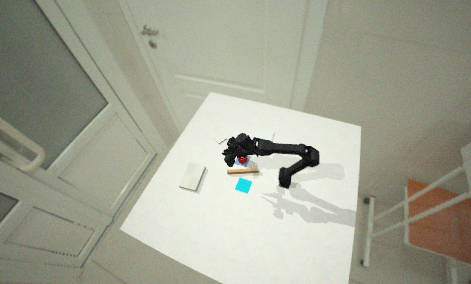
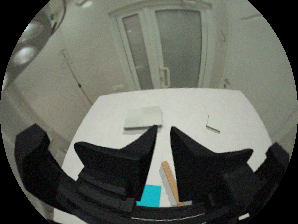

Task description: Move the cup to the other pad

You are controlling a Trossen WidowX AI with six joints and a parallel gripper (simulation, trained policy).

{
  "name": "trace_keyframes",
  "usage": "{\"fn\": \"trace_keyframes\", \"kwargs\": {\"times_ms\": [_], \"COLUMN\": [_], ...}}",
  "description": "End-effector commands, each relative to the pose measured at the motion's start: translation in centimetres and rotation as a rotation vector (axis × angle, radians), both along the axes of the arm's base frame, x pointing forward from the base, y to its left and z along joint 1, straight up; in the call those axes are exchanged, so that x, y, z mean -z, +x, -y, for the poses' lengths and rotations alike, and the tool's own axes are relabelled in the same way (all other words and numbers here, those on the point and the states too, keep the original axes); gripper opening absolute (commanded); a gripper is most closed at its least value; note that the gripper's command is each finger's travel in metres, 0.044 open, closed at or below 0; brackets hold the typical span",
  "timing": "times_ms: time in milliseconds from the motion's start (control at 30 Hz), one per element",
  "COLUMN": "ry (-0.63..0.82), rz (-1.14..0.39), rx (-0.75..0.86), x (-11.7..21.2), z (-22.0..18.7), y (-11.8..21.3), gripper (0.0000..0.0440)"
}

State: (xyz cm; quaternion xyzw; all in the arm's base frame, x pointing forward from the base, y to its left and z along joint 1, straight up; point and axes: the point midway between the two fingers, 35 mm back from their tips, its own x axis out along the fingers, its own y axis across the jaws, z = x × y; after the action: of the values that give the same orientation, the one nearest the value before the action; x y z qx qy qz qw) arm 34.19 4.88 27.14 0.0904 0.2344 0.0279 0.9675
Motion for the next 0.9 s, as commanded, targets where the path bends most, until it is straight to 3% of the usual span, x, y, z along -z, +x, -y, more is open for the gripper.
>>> {"fn": "trace_keyframes", "kwargs": {"times_ms": [0, 867], "ry": [0.010, -0.027], "rz": [-0.039, -0.459], "rx": [0.008, 0.029], "x": [0.1, 3.7], "z": [-0.2, -1.3], "y": [0.1, 0.0], "gripper": [0.0080, 0.0104]}}
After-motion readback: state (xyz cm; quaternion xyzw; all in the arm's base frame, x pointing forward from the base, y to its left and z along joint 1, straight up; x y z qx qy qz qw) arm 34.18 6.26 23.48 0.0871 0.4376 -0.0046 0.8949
